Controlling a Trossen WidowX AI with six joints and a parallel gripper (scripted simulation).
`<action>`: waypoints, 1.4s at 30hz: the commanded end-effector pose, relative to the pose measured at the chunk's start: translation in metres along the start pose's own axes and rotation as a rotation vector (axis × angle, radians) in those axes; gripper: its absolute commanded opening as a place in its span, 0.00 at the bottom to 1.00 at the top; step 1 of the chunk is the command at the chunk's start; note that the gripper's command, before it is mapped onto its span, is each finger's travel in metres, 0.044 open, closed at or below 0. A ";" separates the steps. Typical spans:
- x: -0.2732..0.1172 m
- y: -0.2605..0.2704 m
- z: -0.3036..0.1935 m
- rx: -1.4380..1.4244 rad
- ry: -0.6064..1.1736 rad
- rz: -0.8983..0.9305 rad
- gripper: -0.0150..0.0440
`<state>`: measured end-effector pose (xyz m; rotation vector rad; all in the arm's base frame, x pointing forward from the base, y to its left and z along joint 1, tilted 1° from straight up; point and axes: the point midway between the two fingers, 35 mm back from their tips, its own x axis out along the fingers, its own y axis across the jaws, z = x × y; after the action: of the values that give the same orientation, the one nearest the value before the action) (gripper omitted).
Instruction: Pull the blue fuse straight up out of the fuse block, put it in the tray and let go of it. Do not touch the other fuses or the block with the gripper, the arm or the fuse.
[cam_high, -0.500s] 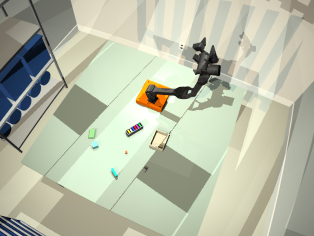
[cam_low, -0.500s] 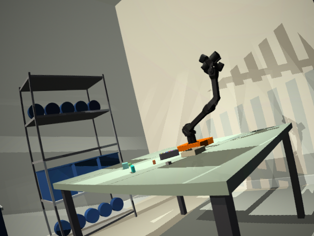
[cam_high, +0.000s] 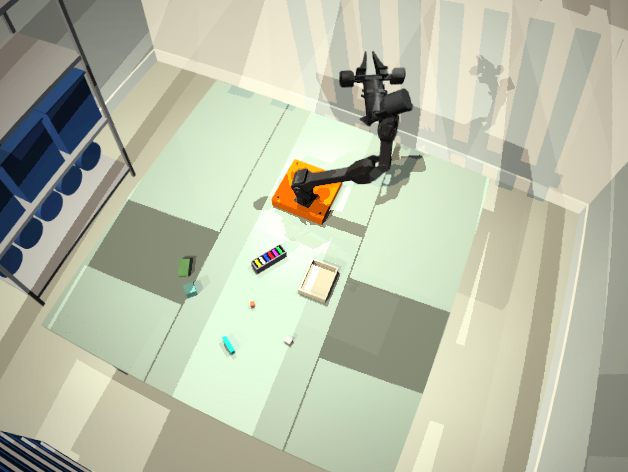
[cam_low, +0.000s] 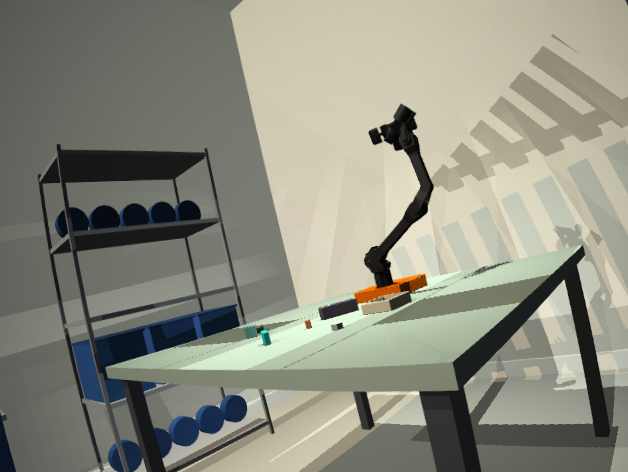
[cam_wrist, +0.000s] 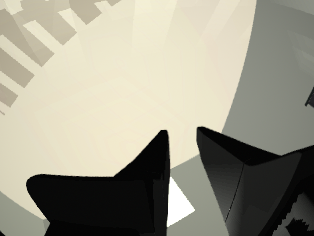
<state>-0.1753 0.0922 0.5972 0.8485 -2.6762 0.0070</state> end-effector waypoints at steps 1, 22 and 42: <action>0.022 -0.064 -0.008 -0.278 0.031 -0.144 0.37; -0.057 -0.405 0.028 -1.739 0.980 -0.846 0.37; -0.327 -0.504 0.169 -2.006 2.970 -0.528 0.37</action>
<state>0.2945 -0.1707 0.3076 0.0174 0.7470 -0.7160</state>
